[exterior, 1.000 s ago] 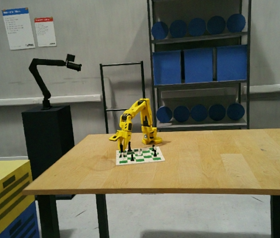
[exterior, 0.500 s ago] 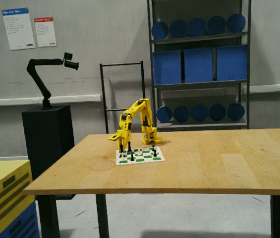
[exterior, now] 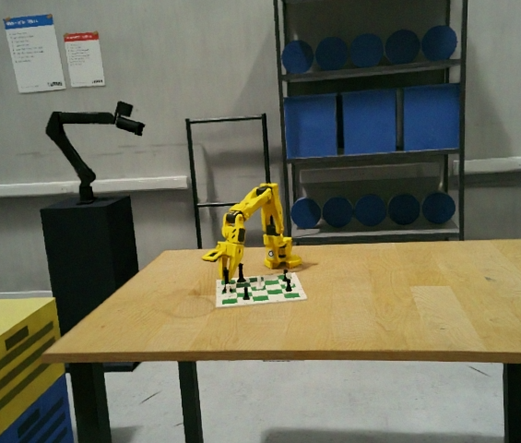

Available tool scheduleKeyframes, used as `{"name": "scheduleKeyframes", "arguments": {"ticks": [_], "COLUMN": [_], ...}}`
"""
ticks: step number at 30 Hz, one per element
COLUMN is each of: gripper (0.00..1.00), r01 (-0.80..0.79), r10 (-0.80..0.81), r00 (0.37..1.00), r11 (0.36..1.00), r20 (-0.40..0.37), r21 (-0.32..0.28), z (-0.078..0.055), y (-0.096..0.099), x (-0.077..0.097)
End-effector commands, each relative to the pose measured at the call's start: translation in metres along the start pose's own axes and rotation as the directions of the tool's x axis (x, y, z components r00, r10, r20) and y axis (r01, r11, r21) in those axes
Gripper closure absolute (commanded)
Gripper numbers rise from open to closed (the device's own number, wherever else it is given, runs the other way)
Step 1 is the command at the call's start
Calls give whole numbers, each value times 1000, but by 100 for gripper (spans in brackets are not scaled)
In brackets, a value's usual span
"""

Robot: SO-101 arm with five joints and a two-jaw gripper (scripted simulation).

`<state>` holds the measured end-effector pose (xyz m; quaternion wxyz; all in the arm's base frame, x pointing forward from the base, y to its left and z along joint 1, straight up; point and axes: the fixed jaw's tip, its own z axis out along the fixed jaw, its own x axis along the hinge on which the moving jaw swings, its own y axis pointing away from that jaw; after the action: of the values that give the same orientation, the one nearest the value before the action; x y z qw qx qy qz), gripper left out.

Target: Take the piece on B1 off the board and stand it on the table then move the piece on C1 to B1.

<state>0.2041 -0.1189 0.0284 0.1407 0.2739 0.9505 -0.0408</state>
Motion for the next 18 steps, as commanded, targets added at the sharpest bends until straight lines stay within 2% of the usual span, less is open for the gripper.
{"name": "scheduleKeyframes", "arguments": {"ticks": [1, 18], "gripper": [90, 97], "r01": [-2, -2], "r10": [2, 2], "r00": [1000, 1000], "r11": [1000, 1000], "r20": [-6, -6], "r21": [2, 2], "z": [1, 1], "y": [-2, -2], "x": [1, 1]}}
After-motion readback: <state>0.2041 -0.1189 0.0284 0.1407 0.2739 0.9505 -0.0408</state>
